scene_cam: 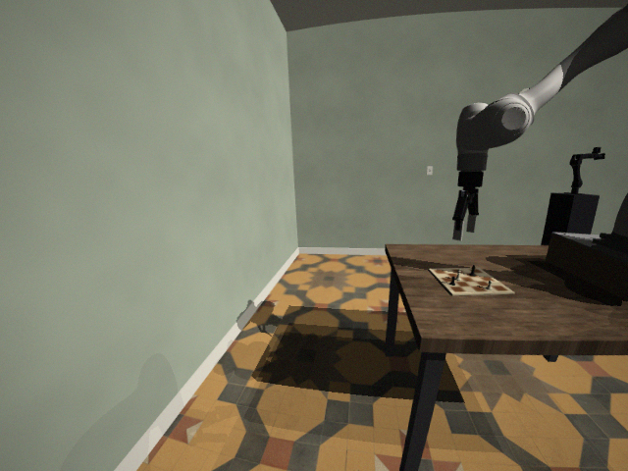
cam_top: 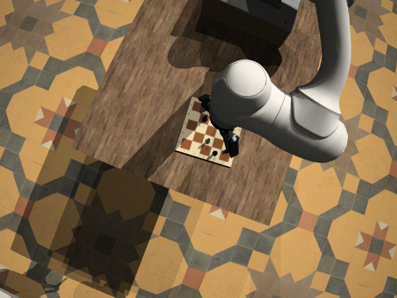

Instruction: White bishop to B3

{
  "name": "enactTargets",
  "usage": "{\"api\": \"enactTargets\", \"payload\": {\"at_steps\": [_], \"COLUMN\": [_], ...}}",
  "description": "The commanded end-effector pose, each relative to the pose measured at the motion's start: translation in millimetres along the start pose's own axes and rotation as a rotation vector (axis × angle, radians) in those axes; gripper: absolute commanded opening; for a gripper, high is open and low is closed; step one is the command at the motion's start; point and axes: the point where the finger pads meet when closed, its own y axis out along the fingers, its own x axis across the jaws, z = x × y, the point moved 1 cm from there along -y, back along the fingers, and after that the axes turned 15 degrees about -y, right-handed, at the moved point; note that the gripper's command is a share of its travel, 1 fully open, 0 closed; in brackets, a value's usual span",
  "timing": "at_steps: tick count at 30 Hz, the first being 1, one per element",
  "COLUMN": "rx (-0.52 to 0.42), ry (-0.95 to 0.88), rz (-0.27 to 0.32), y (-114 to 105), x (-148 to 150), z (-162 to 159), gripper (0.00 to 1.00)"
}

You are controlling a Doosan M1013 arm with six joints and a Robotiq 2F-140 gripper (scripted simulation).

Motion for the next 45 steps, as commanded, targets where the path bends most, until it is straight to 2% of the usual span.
{"api": "enactTargets", "payload": {"at_steps": [1,7,45], "rx": [0.000,0.000,0.000], "ry": [0.000,0.000,0.000], "rz": [0.000,0.000,0.000], "y": [-6.9,-12.1,-12.1], "x": [0.0,0.0,0.0], "z": [0.0,0.0,0.0], "gripper": [1.00,1.00,1.00]}}
